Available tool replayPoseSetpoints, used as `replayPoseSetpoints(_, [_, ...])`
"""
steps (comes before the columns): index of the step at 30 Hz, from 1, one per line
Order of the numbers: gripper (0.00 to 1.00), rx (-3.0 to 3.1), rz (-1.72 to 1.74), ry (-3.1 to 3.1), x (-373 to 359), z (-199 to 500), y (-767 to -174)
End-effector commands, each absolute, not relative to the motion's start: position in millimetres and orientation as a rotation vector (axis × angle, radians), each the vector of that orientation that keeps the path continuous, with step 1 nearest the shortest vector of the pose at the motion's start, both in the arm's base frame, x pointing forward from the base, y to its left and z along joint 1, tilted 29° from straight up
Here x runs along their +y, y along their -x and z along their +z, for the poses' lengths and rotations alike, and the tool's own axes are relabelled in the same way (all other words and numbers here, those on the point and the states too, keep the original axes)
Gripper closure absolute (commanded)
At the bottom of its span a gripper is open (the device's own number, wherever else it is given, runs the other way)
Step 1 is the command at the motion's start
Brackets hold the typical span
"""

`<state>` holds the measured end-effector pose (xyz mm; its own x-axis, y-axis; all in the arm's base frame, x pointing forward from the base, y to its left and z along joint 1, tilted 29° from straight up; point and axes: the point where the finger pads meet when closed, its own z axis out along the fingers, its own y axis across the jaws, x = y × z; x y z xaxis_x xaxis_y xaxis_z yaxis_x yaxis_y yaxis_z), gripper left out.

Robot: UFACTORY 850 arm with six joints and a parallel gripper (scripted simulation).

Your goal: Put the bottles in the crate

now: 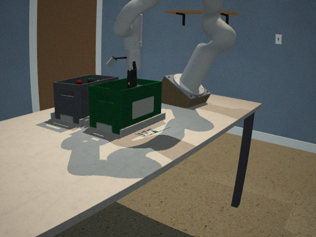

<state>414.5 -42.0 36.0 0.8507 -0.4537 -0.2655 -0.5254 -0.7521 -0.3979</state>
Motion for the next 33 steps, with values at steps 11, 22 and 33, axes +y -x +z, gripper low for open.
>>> replayPoseSetpoints(11, [0.35,0.72,0.208,2.56,-58,66,-416])
replayPoseSetpoints(22, [0.35,0.72,0.208,2.561,-71,89,-416])
replayPoseSetpoints(33, [0.35,0.72,0.208,2.561,-77,101,-417])
